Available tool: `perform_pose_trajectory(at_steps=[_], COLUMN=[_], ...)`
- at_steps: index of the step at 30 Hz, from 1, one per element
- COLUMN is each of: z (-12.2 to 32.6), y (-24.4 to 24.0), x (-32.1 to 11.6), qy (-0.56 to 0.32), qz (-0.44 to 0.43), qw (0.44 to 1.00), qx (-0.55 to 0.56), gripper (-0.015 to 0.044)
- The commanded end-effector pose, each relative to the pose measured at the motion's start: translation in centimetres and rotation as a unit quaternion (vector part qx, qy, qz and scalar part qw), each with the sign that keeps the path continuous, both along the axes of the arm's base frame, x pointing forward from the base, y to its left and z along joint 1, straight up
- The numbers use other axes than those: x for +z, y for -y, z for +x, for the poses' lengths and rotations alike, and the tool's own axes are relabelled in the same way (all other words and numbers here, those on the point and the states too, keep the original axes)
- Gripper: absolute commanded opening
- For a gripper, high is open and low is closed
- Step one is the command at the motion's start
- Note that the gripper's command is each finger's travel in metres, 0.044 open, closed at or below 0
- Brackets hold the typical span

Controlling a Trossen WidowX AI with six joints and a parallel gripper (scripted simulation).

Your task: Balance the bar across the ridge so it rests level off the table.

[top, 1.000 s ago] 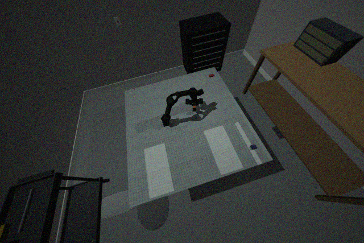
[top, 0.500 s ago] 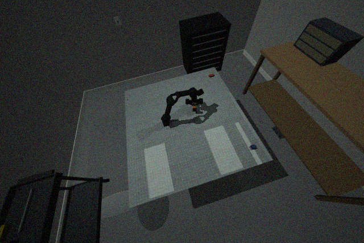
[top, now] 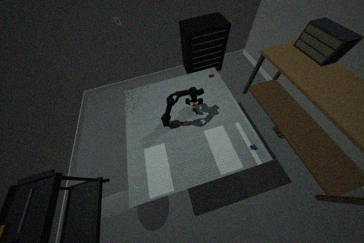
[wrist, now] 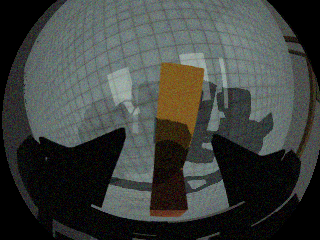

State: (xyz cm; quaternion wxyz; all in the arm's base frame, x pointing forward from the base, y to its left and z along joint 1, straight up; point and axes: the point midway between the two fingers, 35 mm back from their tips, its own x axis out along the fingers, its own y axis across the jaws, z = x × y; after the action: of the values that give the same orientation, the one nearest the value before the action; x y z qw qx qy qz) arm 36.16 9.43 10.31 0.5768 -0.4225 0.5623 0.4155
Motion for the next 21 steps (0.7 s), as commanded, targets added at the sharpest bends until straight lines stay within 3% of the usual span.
perform_pose_trajectory(at_steps=[1,7,21], z=[0.5,-0.2,-0.2], y=[-0.1,0.0,0.1], x=[3.1,9.0,9.2], qy=[0.009,0.008,0.008], qz=[0.002,0.002,0.002], qw=[1.000,1.000,1.000], qx=[0.000,0.000,0.000], gripper=[0.0440,0.0440,0.0440])
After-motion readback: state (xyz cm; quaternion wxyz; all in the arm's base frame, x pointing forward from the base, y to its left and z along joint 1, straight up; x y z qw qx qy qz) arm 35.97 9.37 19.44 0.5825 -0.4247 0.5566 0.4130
